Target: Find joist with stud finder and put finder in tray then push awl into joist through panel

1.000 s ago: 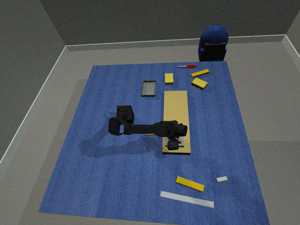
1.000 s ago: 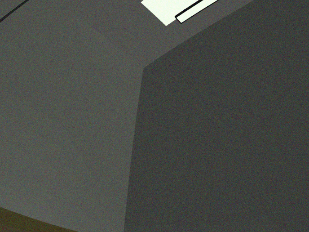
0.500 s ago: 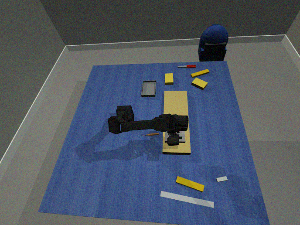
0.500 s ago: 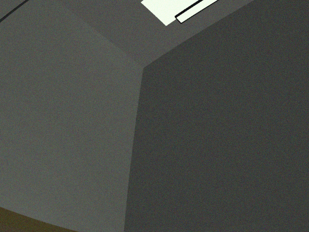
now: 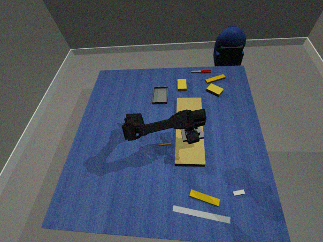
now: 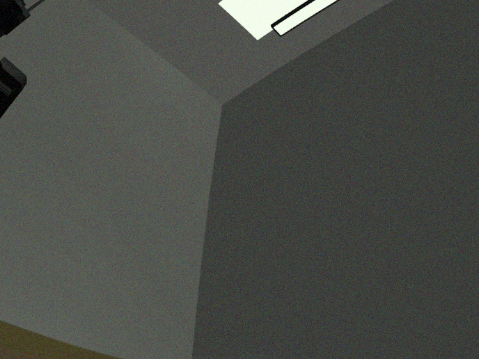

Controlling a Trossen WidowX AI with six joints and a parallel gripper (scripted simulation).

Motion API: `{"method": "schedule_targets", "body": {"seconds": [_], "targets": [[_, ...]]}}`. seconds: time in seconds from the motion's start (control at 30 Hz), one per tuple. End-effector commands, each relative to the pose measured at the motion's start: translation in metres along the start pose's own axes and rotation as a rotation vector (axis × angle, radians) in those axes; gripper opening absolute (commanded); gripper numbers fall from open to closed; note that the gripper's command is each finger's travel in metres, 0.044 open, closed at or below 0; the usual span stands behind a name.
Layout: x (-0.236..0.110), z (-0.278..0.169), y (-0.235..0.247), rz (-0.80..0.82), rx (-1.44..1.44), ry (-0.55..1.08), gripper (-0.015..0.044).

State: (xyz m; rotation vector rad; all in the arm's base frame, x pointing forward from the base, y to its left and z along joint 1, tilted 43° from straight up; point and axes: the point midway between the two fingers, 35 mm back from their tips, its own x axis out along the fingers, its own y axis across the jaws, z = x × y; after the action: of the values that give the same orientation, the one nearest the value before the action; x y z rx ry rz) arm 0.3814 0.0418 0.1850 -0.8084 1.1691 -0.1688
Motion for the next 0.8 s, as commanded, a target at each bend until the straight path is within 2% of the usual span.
{"method": "schedule_targets", "body": {"seconds": [0.0,0.37,0.77], "targets": [[0.001,0.015,0.046,0.058,-0.116,-0.02,0.0],[0.001,0.028,0.159,0.176,-0.381,-0.041,0.0],[-0.004,0.006,0.278,0.276,-0.672,-0.044,0.0]]}}
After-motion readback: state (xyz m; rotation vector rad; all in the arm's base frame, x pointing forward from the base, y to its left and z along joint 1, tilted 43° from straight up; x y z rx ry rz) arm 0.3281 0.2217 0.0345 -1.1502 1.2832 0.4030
